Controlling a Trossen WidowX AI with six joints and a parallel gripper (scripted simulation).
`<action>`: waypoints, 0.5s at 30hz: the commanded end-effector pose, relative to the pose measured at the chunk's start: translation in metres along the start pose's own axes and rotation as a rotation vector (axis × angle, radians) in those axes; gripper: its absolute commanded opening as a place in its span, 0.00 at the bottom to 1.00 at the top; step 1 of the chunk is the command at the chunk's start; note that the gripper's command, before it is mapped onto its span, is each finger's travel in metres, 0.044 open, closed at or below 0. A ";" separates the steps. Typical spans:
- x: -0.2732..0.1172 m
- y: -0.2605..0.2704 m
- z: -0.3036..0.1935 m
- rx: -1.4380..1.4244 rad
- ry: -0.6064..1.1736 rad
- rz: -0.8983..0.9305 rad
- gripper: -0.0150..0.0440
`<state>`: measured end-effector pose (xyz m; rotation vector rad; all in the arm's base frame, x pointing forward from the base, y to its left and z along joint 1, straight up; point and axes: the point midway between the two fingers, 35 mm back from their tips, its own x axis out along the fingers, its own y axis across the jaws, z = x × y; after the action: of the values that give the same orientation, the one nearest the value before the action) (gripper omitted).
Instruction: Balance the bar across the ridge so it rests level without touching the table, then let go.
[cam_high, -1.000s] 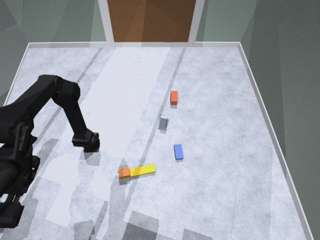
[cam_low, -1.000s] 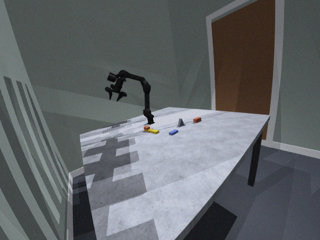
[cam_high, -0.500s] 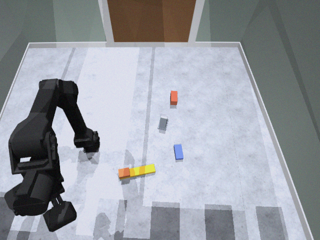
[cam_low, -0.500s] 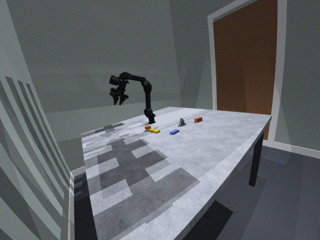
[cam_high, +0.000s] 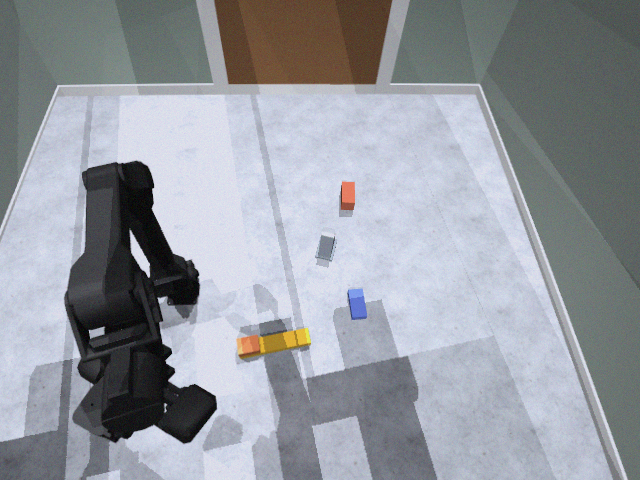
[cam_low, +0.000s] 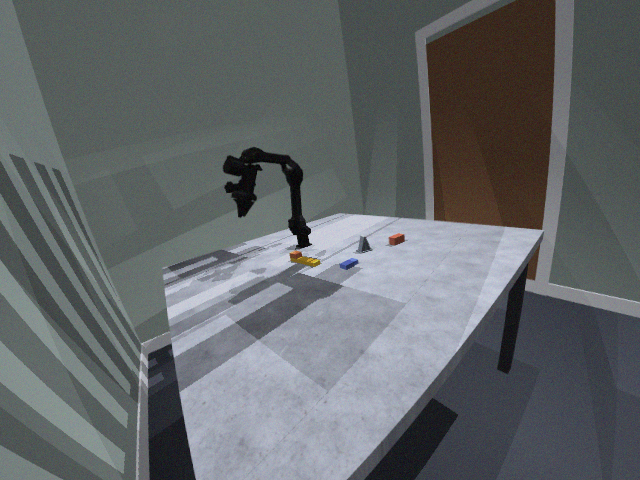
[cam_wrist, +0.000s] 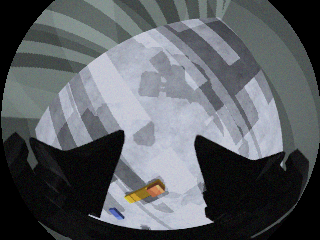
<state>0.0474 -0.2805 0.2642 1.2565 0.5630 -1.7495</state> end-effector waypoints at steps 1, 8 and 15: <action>0.006 0.013 -0.017 -0.161 0.037 0.018 0.79; 0.015 0.032 -0.047 -0.459 0.091 0.050 0.79; 0.022 0.047 -0.081 -0.763 0.143 0.091 0.79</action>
<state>0.1132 -0.2578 0.2274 0.9127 1.0296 -1.2913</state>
